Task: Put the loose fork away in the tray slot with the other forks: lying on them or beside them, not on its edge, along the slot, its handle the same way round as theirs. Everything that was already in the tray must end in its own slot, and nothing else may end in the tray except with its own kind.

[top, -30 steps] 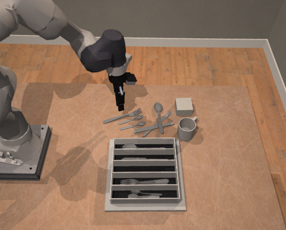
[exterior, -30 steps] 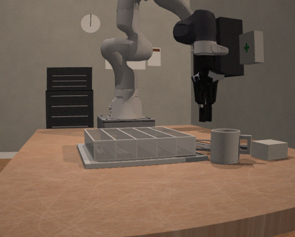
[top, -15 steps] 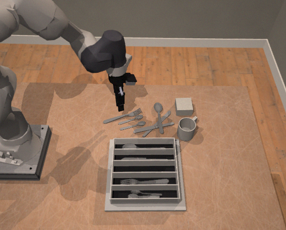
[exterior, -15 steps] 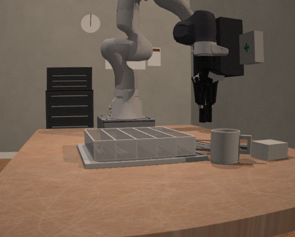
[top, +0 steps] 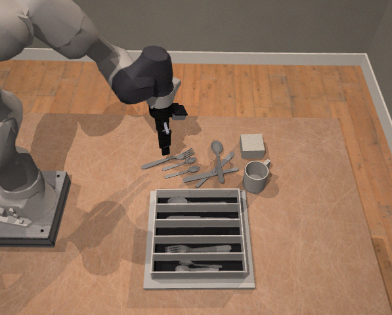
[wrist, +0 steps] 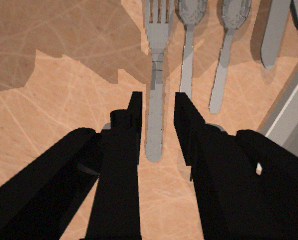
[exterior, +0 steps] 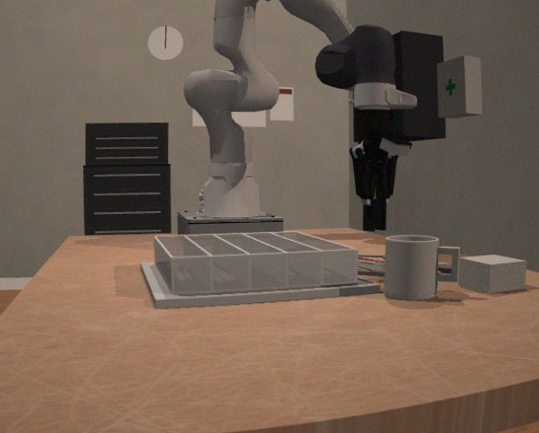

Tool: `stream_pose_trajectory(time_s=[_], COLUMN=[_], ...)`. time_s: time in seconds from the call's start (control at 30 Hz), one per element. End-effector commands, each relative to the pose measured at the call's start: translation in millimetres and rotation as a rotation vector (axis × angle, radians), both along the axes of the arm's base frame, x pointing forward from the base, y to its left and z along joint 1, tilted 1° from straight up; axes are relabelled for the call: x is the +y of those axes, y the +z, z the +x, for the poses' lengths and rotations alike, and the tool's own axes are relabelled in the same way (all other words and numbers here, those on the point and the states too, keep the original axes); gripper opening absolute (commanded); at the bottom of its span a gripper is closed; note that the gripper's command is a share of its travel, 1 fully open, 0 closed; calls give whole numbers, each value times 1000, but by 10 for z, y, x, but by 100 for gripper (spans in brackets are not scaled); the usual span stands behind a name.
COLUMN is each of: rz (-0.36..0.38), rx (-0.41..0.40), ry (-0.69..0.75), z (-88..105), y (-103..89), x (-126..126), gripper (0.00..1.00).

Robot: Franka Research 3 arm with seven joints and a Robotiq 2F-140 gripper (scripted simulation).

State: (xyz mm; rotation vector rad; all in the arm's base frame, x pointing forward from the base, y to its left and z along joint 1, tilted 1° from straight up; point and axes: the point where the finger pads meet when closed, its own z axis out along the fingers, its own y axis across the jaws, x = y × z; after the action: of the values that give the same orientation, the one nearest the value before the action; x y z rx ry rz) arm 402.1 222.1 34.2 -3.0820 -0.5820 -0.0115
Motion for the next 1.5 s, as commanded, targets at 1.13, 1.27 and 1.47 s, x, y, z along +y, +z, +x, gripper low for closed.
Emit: stream_pose_trajectory(time_s=[1.13, 1.27, 1.47], rz=[2, 2, 2], rx=[-7, -7, -7], ry=[-9, -9, -9], z=[21, 21, 21], y=[-320, -320, -320], x=[11, 11, 11], gripper=[26, 26, 26])
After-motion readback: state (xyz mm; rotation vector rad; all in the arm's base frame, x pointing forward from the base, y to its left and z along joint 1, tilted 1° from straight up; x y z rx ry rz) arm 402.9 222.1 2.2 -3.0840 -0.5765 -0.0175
